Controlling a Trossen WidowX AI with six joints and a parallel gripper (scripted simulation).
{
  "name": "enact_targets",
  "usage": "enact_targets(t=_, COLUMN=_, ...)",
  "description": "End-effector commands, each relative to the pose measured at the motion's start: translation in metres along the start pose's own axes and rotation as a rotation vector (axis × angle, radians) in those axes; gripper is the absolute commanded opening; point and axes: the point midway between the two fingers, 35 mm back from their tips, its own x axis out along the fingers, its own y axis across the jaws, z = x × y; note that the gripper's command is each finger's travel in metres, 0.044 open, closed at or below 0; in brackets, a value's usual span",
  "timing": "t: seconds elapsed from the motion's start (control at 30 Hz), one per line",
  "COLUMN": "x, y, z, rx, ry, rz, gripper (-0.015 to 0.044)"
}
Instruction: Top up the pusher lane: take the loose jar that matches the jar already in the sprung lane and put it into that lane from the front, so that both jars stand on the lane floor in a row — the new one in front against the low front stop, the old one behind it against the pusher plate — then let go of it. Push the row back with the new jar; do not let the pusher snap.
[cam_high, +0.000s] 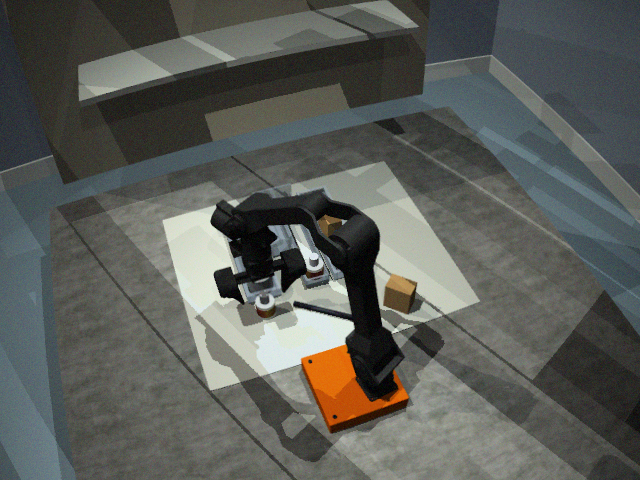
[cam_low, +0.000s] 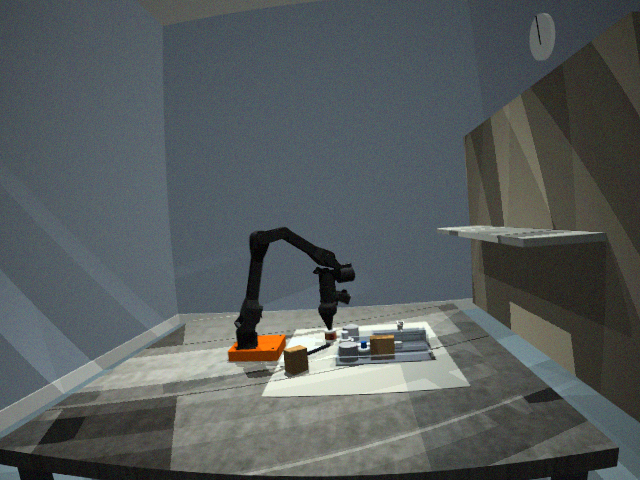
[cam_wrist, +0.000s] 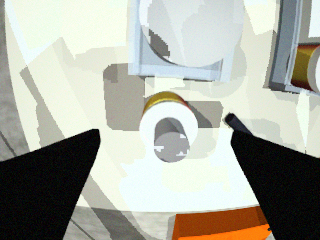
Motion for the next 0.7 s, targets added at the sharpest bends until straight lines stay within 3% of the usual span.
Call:
enact_targets(t=0.0, x=0.009, y=-0.001, z=-0.001, rx=0.006, ry=0.004, rz=-0.007, gripper=0.044)
enact_targets(t=0.5, x=0.03, y=-0.002, z=-0.002, rx=0.006, ry=0.005, rz=-0.007, gripper=0.044)
enact_targets(t=0.67, x=0.03, y=-0.002, z=-0.002, rx=0.006, ry=0.005, rz=-0.007, gripper=0.0309)
